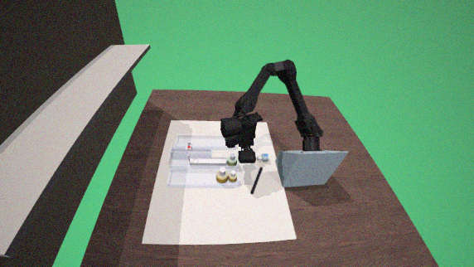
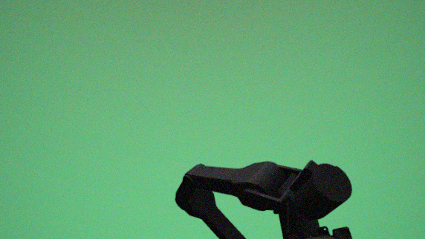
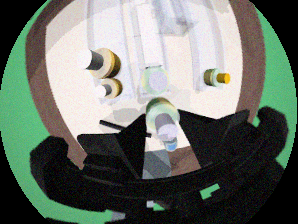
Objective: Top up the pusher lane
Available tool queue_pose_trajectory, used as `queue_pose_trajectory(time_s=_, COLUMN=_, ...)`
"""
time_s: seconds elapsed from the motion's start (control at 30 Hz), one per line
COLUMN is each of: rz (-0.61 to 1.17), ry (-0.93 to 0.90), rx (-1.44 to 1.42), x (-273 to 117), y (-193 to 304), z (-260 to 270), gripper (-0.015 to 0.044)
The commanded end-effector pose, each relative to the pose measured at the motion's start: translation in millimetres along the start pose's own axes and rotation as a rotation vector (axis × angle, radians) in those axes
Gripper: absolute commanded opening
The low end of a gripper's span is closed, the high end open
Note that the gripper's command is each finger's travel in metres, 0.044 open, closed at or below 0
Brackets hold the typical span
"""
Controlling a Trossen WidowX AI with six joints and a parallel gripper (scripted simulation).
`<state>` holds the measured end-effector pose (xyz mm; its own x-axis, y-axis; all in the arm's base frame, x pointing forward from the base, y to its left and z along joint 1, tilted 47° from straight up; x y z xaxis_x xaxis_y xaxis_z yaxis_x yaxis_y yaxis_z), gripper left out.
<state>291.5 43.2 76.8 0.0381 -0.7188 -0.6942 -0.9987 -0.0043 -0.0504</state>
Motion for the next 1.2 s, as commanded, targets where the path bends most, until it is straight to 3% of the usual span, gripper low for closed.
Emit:
queue_pose_trajectory(time_s=0.0, rz=0.005, ry=0.006, rx=-0.009, x=8, y=2, z=1, gripper=0.0)
queue_pose_trajectory(time_s=1.17, rz=0.005, ry=0.005, rx=-0.009, x=8, y=-9, z=1, gripper=0.0)
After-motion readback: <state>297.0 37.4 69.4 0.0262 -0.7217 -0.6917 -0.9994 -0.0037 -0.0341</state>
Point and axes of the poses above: the point midway between the two fingers, 35 mm back from their tips, its own x axis out along the fingers, its own z axis across the jaws, y = z × x, the point moved 10 cm from there along -x, back along the fingers
